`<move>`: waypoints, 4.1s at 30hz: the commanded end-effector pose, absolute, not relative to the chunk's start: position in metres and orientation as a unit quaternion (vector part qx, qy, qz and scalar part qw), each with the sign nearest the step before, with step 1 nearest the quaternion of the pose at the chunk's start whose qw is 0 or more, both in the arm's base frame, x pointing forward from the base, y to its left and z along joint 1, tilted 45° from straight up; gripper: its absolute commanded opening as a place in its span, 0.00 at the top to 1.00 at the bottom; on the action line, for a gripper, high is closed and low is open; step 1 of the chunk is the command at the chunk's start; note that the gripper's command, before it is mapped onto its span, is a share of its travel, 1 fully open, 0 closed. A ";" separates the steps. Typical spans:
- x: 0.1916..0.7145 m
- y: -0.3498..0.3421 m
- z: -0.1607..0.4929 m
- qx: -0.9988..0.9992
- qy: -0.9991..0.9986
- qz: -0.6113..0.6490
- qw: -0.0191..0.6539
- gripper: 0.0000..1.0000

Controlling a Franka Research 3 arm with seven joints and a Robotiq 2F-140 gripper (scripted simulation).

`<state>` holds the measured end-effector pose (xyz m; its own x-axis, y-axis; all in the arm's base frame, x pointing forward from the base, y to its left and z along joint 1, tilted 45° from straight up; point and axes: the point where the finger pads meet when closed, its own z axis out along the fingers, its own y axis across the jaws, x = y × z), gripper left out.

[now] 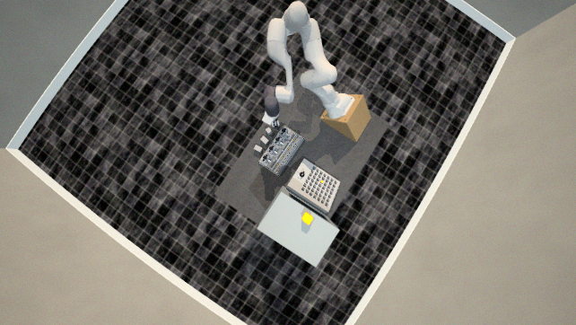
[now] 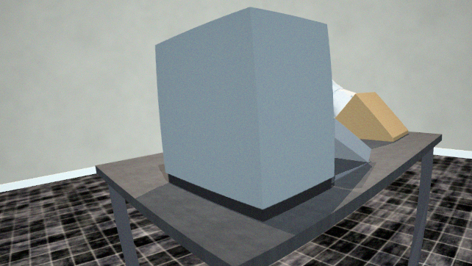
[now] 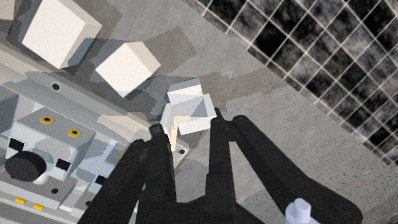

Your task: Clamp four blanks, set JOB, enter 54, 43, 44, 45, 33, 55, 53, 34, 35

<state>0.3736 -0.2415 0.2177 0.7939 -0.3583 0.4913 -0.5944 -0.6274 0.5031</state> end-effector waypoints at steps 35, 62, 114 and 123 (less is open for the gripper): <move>0.359 -0.158 0.304 0.884 -0.271 0.177 0.336 1.00; 0.362 -0.104 0.316 0.899 -0.220 0.158 0.345 1.00; 0.359 0.021 0.193 0.922 0.069 0.043 0.378 1.00; 0.359 0.021 0.193 0.922 0.069 0.042 0.378 1.00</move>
<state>0.3574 0.0175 0.1933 0.9881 0.1517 0.0269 0.0885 -0.7017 0.7070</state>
